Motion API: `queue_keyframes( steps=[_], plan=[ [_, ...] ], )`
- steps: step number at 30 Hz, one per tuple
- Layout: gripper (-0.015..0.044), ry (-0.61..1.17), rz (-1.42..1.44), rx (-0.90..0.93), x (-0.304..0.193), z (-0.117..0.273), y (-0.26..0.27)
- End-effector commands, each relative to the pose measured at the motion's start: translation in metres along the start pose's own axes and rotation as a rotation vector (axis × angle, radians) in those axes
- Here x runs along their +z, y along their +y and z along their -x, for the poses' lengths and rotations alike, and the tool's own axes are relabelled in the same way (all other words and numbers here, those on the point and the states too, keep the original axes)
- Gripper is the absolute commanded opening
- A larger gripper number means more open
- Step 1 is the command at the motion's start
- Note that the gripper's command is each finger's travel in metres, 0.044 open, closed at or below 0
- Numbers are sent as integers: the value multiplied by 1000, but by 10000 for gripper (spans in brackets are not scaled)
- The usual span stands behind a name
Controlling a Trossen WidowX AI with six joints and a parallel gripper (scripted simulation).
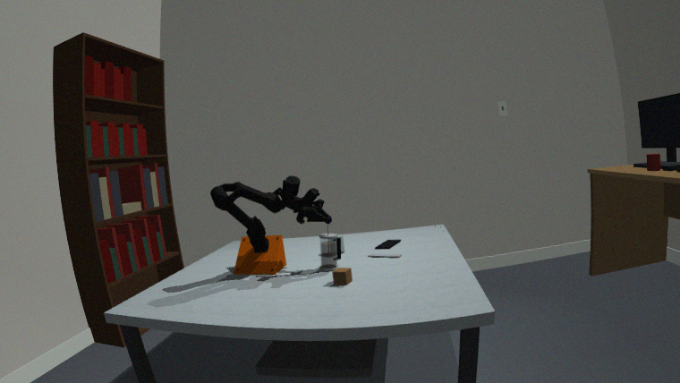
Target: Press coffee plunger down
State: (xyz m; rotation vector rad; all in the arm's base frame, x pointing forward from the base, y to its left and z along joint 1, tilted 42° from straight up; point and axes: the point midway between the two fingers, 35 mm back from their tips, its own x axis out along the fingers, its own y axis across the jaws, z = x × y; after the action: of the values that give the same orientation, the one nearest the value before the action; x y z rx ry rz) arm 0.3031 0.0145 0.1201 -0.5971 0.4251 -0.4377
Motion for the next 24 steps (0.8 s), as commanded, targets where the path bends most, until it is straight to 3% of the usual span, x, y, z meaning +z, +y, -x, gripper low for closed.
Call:
queue_keyframes(
  steps=[1, 24],
  plan=[
    [120, 42, 41, -5, -24, -8, 0],
    [120, 36, 42, -10, -25, -23, 2]
  ],
)
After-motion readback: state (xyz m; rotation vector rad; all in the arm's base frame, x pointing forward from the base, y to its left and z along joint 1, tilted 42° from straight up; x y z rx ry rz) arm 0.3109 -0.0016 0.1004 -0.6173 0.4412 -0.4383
